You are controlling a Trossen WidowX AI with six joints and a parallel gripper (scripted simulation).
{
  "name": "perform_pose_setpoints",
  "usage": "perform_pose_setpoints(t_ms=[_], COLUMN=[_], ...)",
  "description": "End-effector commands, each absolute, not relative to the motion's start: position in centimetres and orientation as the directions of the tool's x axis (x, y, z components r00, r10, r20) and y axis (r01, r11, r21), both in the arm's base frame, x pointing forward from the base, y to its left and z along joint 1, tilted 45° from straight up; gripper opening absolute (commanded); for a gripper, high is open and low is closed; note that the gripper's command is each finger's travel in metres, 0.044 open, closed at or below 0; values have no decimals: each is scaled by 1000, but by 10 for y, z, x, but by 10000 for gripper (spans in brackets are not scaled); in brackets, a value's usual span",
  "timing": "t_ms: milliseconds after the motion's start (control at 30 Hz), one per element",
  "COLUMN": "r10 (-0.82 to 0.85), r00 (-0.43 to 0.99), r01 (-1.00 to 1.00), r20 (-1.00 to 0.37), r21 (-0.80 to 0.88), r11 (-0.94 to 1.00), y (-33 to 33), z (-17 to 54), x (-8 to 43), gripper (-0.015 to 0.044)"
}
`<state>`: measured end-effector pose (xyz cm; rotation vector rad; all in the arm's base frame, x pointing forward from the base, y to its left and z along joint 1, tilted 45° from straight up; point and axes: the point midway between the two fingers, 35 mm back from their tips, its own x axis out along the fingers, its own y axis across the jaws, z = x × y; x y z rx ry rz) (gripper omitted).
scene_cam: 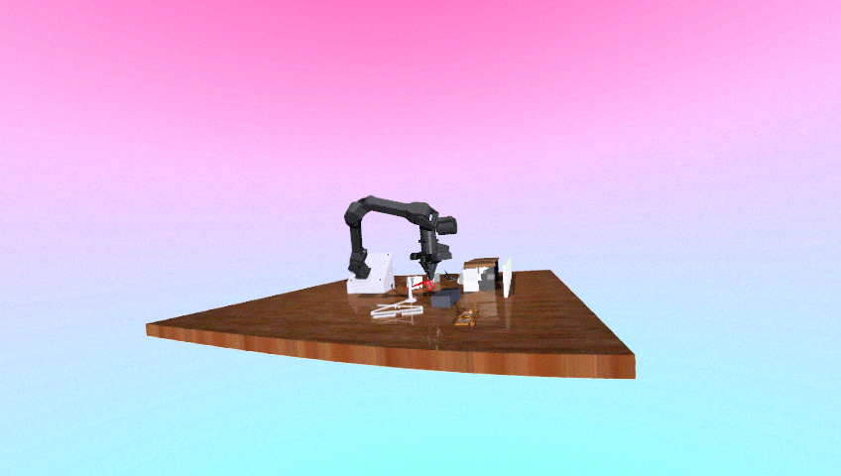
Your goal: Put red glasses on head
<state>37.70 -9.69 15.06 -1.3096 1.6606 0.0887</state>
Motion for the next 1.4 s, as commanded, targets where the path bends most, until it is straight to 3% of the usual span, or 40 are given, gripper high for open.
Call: perform_pose_setpoints(t_ms=[0,1367], r10=[-703,-705], r00=[58,58], r01=[-777,-777], r20=[-709,-707], r21=[-474,-476], r11=[414,413], y=[-102,-132], z=[145,120], x=[377,382], gripper=[0,0])
